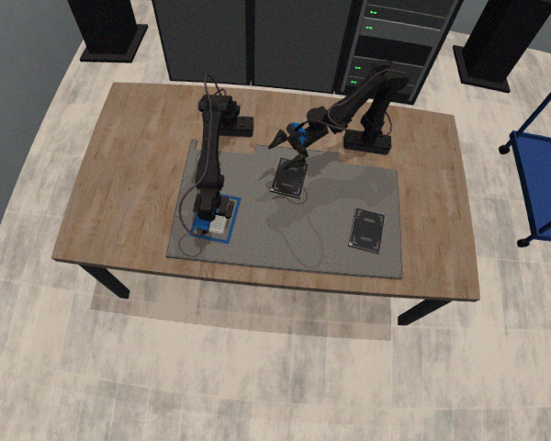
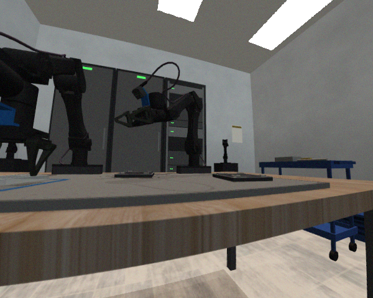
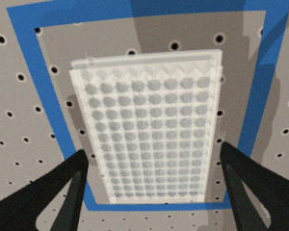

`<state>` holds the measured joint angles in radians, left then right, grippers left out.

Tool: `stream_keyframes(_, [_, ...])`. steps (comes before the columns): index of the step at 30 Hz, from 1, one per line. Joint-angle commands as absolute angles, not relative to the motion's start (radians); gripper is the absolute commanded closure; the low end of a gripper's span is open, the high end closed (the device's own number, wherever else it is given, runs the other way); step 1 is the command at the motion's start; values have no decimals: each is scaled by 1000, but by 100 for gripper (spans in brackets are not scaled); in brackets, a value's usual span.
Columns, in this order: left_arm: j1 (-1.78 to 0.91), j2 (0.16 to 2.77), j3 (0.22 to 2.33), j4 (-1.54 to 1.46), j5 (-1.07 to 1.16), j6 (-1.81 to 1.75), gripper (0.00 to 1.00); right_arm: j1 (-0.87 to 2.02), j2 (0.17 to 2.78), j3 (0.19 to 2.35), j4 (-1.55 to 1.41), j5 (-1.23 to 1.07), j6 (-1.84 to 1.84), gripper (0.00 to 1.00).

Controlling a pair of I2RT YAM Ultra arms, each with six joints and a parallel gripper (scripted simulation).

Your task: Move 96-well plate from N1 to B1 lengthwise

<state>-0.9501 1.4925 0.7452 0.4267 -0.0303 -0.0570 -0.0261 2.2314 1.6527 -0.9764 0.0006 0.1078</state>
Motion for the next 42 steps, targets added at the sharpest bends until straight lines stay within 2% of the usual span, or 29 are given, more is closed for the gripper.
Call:
stream_keyframes(1, [-954, 1492, 749, 432, -43, -63, 0, -37, 2183, 1696, -1000, -5, 100, 0])
stream_keyframes(10, [-954, 1492, 749, 432, -43, -63, 0, -29, 2165, 1727, -1050, -6, 107, 0])
stream_keyframes(21, [-954, 1492, 749, 432, -43, -63, 0, -26, 2149, 1936, -1325, -6, 116, 0])
stream_keyframes(29, [-954, 1492, 749, 432, -43, -63, 0, -27, 2149, 1936, -1299, 2, 102, 0])
stream_keyframes(35, [-954, 1492, 749, 432, -43, -63, 0, -16, 2068, 1815, -1107, 30, 63, 0])
stream_keyframes(42, [-954, 1492, 749, 432, -43, -63, 0, -8, 1846, 1488, -825, 54, -3, 0])
